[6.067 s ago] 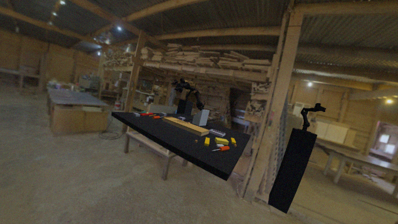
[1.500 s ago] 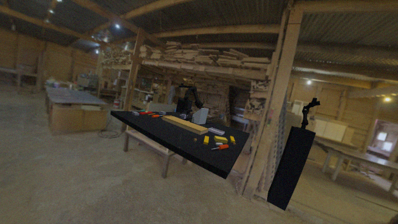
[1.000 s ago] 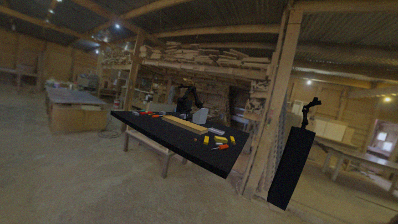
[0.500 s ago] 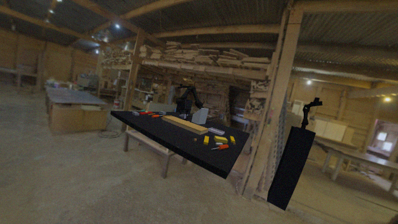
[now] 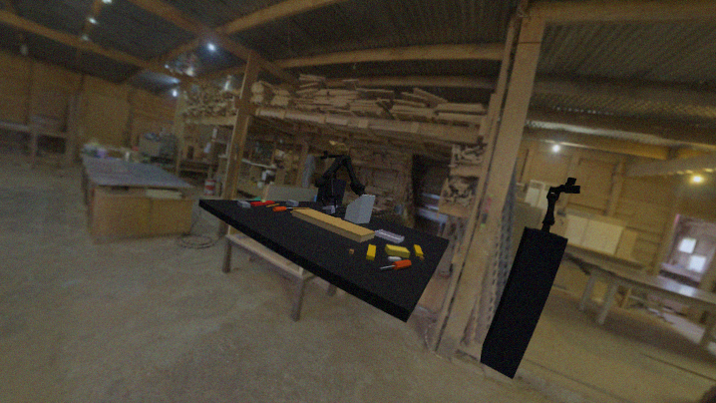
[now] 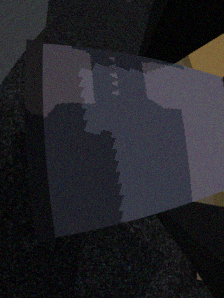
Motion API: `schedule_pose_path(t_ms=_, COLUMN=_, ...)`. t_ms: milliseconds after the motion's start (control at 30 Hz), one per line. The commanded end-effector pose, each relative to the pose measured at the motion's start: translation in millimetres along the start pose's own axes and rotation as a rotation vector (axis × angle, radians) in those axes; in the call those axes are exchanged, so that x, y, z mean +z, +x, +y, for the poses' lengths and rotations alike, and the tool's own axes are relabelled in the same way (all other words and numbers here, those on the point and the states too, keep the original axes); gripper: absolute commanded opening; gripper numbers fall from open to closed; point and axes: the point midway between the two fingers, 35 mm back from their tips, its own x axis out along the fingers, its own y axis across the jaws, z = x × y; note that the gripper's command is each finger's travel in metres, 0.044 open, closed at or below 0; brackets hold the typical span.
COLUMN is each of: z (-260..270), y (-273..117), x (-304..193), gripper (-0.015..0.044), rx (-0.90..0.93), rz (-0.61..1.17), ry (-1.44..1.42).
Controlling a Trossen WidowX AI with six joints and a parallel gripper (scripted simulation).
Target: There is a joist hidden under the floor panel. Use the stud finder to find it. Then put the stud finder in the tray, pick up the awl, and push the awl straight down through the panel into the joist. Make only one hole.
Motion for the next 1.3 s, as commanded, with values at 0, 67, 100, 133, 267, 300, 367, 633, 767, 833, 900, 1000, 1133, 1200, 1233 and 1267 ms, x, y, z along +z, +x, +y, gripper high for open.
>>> schedule_pose_path(t_ms=0, z=0.3, y=0.1, x=-1.4, gripper=0.0, rx=-0.031, rz=0.003, ry=-0.008)
schedule_pose_path(t_ms=67, z=0.7, y=0.2, x=-1.4, gripper=0.0, rx=-0.044, rz=0.003, ry=-0.008)
schedule_pose_path(t_ms=100, z=0.9, y=0.2, x=-1.4, gripper=0.0, rx=-0.05, rz=0.003, ry=-0.007)
schedule_pose_path(t_ms=133, z=1.0, y=0.3, x=-1.4, gripper=0.0, rx=-0.056, rz=0.002, ry=-0.007)
schedule_pose_path(t_ms=267, z=1.7, y=0.4, x=-1.4, gripper=0.0, rx=-0.081, rz=0.002, ry=-0.007)
schedule_pose_path(t_ms=300, z=1.9, y=0.5, x=-1.4, gripper=0.0, rx=-0.087, rz=0.002, ry=-0.006)
schedule_pose_path(t_ms=367, z=2.3, y=0.5, x=-1.4, gripper=0.0, rx=-0.1, rz=0.002, ry=-0.006)
schedule_pose_path(t_ms=633, z=3.7, y=0.6, x=-1.3, gripper=0.0, rx=-0.15, rz=0.002, ry=-0.002)
schedule_pose_path(t_ms=767, z=4.5, y=0.5, x=-1.2, gripper=0.0, rx=-0.176, rz=0.003, ry=0.0)
schedule_pose_path(t_ms=833, z=4.8, y=0.5, x=-1.1, gripper=0.0, rx=-0.188, rz=0.003, ry=0.001)
schedule_pose_path(t_ms=900, z=5.2, y=0.4, x=-1.0, gripper=0.0, rx=-0.201, rz=0.004, ry=0.003)
schedule_pose_path(t_ms=1000, z=5.8, y=0.3, x=-0.9, gripper=0.0, rx=-0.22, rz=0.005, ry=0.005)
schedule_pose_path(t_ms=1133, z=6.5, y=0.2, x=-0.7, gripper=0.0, rx=-0.245, rz=0.006, ry=0.008)
schedule_pose_path(t_ms=1200, z=6.9, y=0.1, x=-0.7, gripper=0.0, rx=-0.258, rz=0.007, ry=0.01)
schedule_pose_path(t_ms=1233, z=7.1, y=0.0, x=-0.6, gripper=0.0, rx=-0.264, rz=0.007, ry=0.011)
schedule_pose_path(t_ms=1267, z=7.3, y=-0.1, x=-0.6, gripper=0.0, rx=-0.271, rz=0.007, ry=0.012)
